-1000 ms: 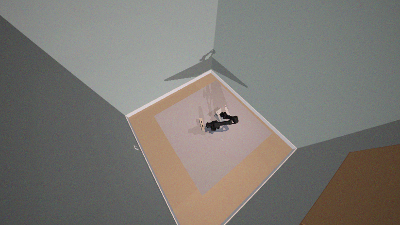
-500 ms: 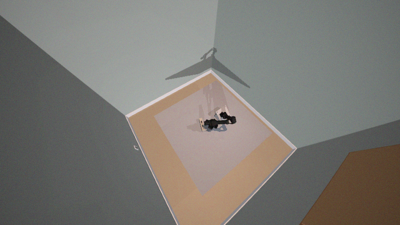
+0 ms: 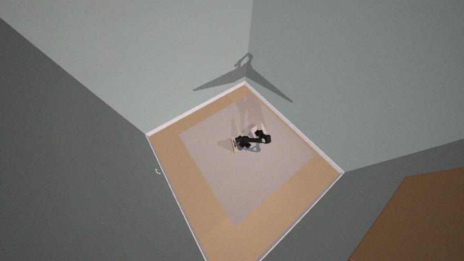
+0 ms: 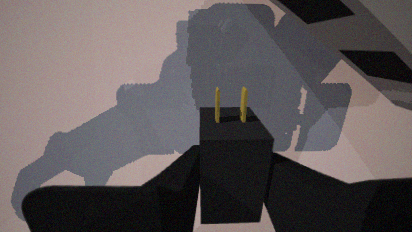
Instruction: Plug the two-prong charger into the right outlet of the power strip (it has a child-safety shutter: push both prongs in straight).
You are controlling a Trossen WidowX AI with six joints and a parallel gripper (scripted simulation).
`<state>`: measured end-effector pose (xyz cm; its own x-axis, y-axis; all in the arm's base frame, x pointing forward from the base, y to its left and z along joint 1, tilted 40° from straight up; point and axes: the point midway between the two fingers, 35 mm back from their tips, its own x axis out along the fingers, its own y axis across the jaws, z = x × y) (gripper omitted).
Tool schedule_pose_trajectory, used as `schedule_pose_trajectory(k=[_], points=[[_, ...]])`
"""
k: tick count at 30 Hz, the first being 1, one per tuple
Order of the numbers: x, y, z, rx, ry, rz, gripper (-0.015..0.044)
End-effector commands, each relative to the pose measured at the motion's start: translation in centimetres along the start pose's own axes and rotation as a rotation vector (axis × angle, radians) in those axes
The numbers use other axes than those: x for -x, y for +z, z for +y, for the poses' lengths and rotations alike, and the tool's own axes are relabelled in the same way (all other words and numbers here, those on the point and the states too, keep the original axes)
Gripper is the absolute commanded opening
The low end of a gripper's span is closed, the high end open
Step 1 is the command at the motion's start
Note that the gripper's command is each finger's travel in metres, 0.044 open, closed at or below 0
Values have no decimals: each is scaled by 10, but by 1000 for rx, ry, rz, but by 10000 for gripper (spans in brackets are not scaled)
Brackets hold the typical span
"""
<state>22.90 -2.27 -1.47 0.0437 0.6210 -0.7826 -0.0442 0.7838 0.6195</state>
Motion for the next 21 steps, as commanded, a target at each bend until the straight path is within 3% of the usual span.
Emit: schedule_pose_trajectory(k=[1, 21], points=[[-4, -5, -8, -78, 4, 7, 0], [-24, -31, -41, -478, 35, 13, 0]])
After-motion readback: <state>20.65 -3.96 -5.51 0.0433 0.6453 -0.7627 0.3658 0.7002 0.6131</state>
